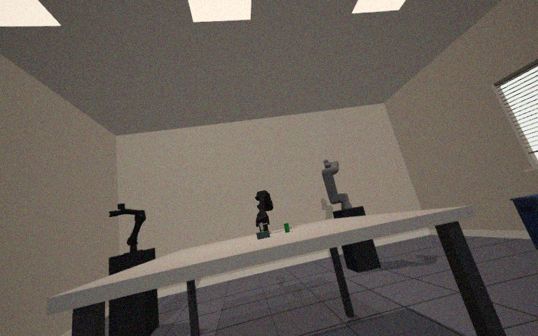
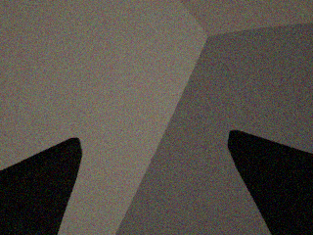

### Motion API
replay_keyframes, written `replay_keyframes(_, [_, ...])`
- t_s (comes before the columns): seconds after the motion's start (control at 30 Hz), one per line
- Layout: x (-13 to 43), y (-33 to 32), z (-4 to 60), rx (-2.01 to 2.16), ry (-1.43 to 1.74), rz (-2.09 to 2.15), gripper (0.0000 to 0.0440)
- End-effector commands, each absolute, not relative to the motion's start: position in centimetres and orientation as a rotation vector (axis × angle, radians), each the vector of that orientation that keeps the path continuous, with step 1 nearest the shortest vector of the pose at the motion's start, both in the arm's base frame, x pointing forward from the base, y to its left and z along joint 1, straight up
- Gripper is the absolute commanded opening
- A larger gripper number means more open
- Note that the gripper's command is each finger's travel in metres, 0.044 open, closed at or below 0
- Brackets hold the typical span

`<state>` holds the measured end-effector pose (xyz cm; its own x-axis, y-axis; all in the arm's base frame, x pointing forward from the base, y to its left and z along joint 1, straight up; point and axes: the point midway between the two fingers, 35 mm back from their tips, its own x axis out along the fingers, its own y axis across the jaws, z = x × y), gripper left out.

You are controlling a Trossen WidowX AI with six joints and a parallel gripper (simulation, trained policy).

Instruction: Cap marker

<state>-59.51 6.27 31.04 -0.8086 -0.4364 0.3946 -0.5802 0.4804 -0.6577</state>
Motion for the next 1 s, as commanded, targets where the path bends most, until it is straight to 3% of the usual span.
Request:
replay_keyframes(0.0, [-59.5, 6.4, 31.2, 0.874, -2.553, 1.242, 0.0374])
replay_keyframes(0.2, [-59.5, 7.7, 31.9, 0.802, -2.578, 1.293, 0.0226])
replay_keyframes(0.27, [-59.5, 8.1, 32.0, 0.778, -2.588, 1.311, 0.0197])
replay_keyframes(0.97, [-58.3, 12.0, 33.8, 0.499, -2.662, 1.524, 0.0257])
